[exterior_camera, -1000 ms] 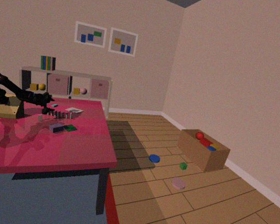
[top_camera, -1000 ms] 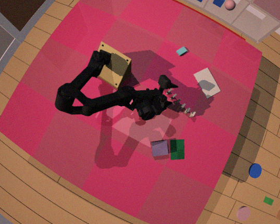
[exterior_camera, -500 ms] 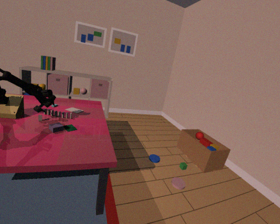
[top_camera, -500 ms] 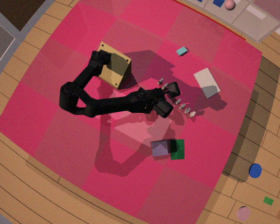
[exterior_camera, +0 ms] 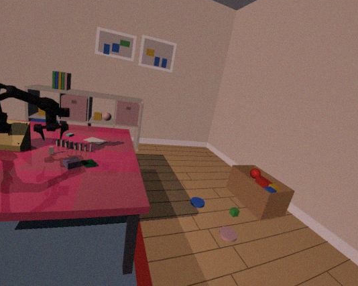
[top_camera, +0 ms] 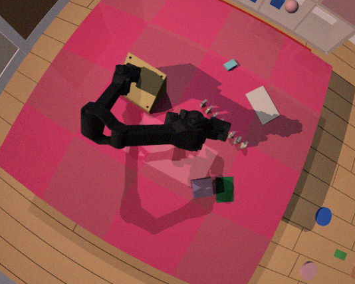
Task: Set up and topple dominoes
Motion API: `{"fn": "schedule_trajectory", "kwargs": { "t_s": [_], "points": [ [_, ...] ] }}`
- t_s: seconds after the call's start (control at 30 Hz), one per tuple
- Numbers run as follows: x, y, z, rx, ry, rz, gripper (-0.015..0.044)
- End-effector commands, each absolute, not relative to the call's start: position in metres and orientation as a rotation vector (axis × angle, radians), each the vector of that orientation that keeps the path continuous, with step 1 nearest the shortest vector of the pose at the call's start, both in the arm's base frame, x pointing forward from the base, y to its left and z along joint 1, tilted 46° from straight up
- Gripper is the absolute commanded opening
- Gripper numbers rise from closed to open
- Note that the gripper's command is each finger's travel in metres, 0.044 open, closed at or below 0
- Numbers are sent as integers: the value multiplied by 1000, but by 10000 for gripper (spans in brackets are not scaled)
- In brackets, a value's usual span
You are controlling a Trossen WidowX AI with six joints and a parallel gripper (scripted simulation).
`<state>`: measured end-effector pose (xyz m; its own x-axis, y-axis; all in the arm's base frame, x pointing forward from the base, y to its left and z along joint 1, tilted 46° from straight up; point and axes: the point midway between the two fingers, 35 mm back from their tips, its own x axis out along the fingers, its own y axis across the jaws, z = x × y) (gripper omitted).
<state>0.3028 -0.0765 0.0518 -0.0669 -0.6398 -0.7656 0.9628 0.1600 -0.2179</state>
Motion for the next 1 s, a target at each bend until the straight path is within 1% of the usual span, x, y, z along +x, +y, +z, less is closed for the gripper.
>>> {"fn": "schedule_trajectory", "kwargs": {
  "t_s": [0.0, 0.23, 0.5, 0.97],
  "points": [
    [302, -79, 71, 447, 782, -1489, 440],
    [302, -80, 70, 447, 782, -1488, 440],
    [296, -124, 27, 445, 780, -1490, 440],
    [294, -135, 16, 443, 779, -1490, 440]
  ]
}}
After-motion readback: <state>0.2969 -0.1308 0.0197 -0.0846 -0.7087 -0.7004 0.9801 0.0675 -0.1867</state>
